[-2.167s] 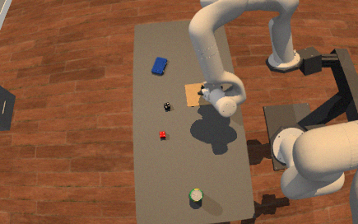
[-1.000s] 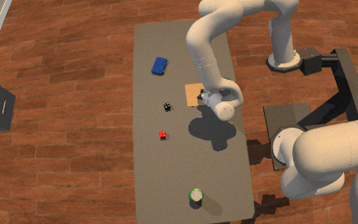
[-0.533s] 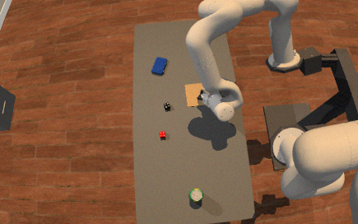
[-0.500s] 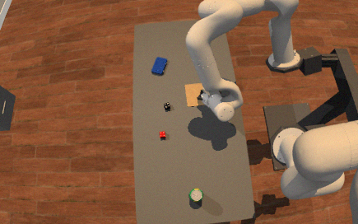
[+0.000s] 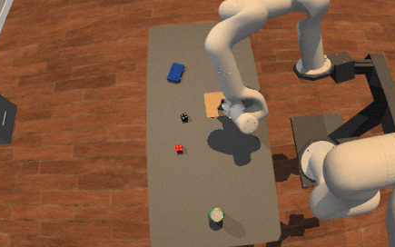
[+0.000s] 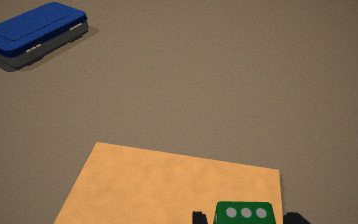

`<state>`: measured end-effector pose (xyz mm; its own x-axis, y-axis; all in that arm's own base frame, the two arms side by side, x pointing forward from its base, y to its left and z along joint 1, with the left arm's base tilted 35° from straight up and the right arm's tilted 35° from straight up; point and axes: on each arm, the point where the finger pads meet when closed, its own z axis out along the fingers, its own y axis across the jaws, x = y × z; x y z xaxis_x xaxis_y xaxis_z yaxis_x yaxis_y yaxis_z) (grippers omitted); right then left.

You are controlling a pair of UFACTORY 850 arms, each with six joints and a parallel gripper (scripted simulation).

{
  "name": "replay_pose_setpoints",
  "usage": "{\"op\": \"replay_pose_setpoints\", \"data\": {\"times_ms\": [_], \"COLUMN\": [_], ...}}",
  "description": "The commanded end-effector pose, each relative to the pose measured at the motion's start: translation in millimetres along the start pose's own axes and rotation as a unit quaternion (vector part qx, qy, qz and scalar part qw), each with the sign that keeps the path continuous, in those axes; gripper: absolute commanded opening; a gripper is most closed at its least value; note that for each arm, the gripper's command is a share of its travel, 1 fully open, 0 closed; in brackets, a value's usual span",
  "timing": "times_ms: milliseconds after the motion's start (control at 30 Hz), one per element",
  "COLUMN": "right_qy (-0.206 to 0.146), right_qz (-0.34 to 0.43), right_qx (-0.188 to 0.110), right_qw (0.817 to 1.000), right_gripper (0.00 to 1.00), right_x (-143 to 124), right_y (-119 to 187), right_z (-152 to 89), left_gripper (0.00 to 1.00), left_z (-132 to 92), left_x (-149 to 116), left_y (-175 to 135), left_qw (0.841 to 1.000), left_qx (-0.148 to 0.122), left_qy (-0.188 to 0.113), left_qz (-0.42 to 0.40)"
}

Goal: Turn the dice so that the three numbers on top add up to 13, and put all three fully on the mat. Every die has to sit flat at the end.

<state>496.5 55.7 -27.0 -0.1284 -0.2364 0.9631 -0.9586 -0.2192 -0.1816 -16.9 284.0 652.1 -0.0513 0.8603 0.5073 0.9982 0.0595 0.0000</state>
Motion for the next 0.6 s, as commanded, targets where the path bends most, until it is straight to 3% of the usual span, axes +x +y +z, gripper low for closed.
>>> {"op": "replay_pose_setpoints", "data": {"times_ms": [0, 167, 200, 567], "right_qy": [0.000, 0.000, 0.000, 0.000], "right_qz": [0.000, 0.000, 0.000, 0.000], "right_qx": [0.000, 0.000, 0.000, 0.000], "right_qw": [1.000, 1.000, 1.000, 1.000], "right_gripper": [0.48, 0.48, 0.28, 0.28], "right_x": [0.3, 0.3, 0.3, 0.3], "right_y": [-0.6, -0.6, -0.6, -0.6], "right_z": [-0.5, -0.5, -0.5, -0.5], "left_gripper": [1.00, 1.00, 1.00, 1.00], "left_z": [-0.7, -0.7, -0.7, -0.7], "left_x": [0.3, 0.3, 0.3, 0.3], "left_y": [-0.1, -0.1, -0.1, -0.1], "left_qw": [1.000, 1.000, 1.000, 1.000], "left_qx": [0.000, 0.000, 0.000, 0.000], "left_qy": [0.001, 0.001, 0.001, 0.001], "left_qz": [0.000, 0.000, 0.000, 0.000]}}
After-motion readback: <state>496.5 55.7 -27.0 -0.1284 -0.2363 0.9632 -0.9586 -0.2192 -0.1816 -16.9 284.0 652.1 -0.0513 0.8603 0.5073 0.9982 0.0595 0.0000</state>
